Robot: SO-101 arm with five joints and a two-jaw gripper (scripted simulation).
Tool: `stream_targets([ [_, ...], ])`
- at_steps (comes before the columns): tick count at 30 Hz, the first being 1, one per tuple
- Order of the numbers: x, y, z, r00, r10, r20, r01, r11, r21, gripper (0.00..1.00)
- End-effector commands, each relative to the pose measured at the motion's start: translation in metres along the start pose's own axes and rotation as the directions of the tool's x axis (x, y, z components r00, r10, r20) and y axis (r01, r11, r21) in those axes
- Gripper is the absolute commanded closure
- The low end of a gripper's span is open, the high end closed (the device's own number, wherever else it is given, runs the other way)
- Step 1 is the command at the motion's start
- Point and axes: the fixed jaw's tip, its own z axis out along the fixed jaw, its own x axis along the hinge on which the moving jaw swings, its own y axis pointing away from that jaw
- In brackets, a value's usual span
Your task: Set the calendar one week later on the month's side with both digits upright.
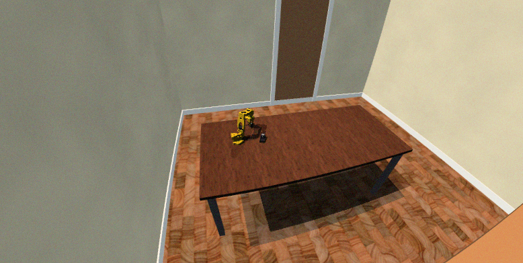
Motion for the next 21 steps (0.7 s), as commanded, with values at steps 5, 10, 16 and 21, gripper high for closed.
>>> stream_targets([
  [5, -0.0029, -0.0036, -0.0033, 1.000, -0.013, 0.005, 0.013, 0.999, 0.030, 0.73],
  [10, -0.0029, -0.0036, -0.0033, 1.000, -0.013, 0.005, 0.013, 0.999, 0.030, 0.68],
  [16, -0.0029, -0.0036, -0.0033, 1.000, -0.013, 0.005, 0.013, 0.999, 0.030, 0.65],
  [21, -0.0029, -0.0036, -0.0033, 1.000, -0.013, 0.005, 0.013, 0.999, 0.030, 0.64],
])
